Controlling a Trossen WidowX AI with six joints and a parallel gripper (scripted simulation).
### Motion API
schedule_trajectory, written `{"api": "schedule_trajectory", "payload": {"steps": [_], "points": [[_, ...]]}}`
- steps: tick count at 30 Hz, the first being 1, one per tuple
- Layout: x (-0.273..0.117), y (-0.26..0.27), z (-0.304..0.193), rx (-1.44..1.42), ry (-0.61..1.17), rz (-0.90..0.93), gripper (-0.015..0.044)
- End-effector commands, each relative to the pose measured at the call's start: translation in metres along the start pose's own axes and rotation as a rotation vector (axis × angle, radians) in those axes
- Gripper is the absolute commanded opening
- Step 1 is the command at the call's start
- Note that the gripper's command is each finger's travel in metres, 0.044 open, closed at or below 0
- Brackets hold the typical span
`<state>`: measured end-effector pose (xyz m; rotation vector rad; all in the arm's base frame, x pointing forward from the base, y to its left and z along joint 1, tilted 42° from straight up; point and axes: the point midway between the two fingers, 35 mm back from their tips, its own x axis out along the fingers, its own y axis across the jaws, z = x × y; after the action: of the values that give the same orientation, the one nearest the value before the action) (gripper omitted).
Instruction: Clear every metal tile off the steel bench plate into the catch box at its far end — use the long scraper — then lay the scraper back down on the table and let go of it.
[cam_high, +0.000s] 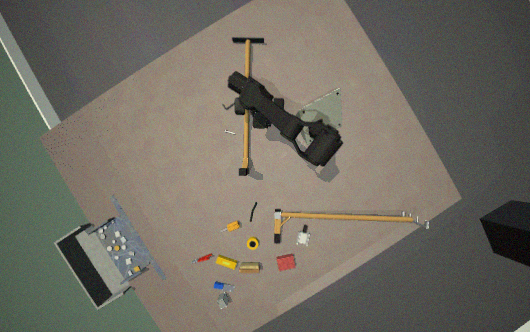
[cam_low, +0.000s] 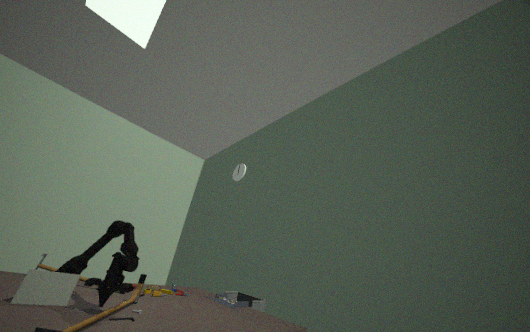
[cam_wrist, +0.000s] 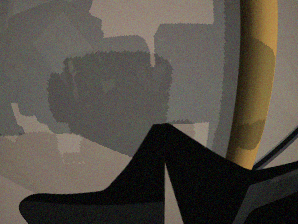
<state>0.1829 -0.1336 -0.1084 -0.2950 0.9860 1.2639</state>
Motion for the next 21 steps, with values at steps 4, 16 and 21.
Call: {"api": "schedule_trajectory", "payload": {"steps": [4,16,21], "points": [[0.013,0.004,0.002,0.004,-0.006,-0.001,0.0000],[0.012,-0.007,0.001,0.004,-0.006,-0.002,0.0000],[0.011,-0.012,0.000,0.004,-0.006,-0.002,0.0000]]}}
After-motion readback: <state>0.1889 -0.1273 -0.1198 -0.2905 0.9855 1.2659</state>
